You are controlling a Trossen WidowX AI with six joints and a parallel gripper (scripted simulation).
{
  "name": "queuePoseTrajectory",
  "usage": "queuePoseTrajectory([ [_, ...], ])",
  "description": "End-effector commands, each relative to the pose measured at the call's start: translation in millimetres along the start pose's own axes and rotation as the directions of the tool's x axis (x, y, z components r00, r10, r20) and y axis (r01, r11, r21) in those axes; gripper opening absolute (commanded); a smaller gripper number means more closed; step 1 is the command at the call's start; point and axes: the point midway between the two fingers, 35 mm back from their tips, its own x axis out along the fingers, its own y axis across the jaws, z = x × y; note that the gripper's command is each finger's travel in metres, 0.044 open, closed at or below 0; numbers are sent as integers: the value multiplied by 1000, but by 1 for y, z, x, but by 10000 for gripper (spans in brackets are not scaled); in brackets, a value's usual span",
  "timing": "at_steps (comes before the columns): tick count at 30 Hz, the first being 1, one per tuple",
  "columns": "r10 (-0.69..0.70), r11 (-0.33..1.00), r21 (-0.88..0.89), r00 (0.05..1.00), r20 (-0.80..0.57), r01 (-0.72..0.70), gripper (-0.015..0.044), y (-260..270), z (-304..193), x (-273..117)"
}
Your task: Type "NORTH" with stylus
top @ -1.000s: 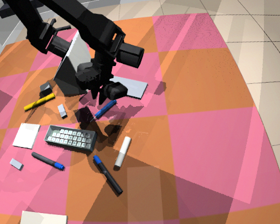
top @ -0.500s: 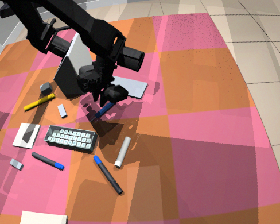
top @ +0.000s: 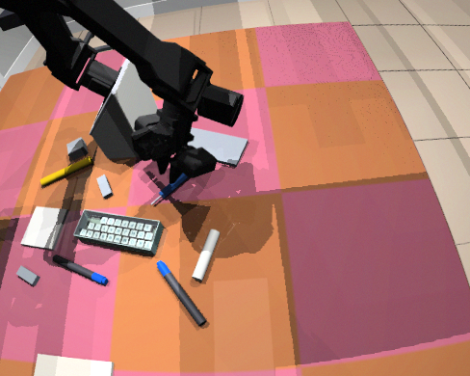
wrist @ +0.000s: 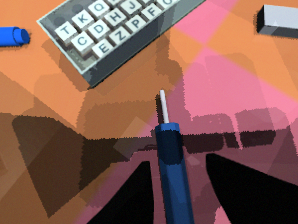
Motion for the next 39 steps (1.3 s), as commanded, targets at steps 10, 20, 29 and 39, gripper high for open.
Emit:
queuePoseTrajectory([
  [10, 0, 1000, -7, 1000, 6, 0, 150, 0, -5, 11],
  [20, 0, 1000, -7, 1000, 7, 0, 150, 0, -9, 18],
  [29, 0, 1000, -7, 1000, 7, 0, 150, -1, -12, 25],
  [39, 0, 1000, -7, 1000, 7, 0, 150, -1, -16, 31],
])
